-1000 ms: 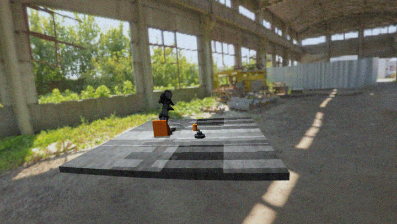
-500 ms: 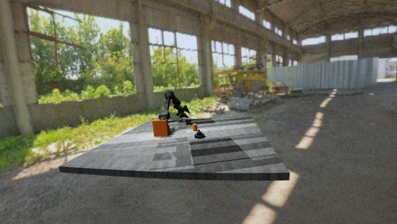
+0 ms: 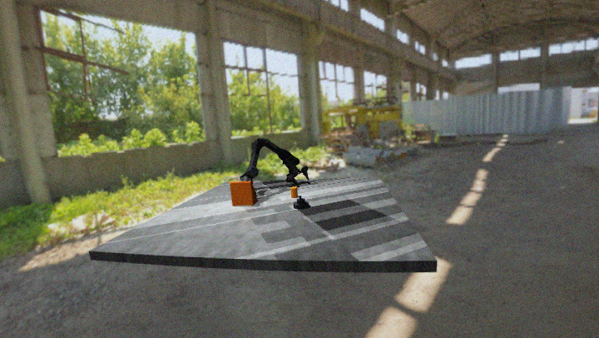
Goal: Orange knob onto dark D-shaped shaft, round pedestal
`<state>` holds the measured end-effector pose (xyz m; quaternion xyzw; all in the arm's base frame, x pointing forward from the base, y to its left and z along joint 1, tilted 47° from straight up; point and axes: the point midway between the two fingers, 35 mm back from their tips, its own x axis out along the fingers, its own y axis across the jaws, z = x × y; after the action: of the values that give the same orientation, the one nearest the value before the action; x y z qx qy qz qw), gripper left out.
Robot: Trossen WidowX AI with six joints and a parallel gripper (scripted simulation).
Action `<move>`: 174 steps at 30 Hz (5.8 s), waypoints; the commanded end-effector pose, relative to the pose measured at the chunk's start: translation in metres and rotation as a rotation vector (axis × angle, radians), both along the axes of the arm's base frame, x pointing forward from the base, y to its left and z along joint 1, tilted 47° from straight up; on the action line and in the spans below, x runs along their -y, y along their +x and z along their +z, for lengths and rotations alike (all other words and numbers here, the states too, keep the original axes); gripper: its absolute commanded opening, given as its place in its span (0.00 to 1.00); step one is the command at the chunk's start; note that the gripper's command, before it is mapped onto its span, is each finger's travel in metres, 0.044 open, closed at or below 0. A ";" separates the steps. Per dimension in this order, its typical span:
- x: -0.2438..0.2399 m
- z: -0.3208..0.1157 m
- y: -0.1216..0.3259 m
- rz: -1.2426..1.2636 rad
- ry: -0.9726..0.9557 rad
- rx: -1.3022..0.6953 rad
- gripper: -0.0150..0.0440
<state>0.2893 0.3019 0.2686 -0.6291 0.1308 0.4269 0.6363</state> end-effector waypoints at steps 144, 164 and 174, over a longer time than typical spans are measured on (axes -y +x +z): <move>0.298 -0.135 -0.012 -1.284 0.863 -1.503 0.25; 0.328 -0.178 0.017 -1.287 0.862 -1.498 0.25; 0.343 -0.202 0.029 -1.288 0.862 -1.496 0.25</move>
<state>0.3136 -0.0348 0.0741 0.2599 0.6334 0.2985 0.6650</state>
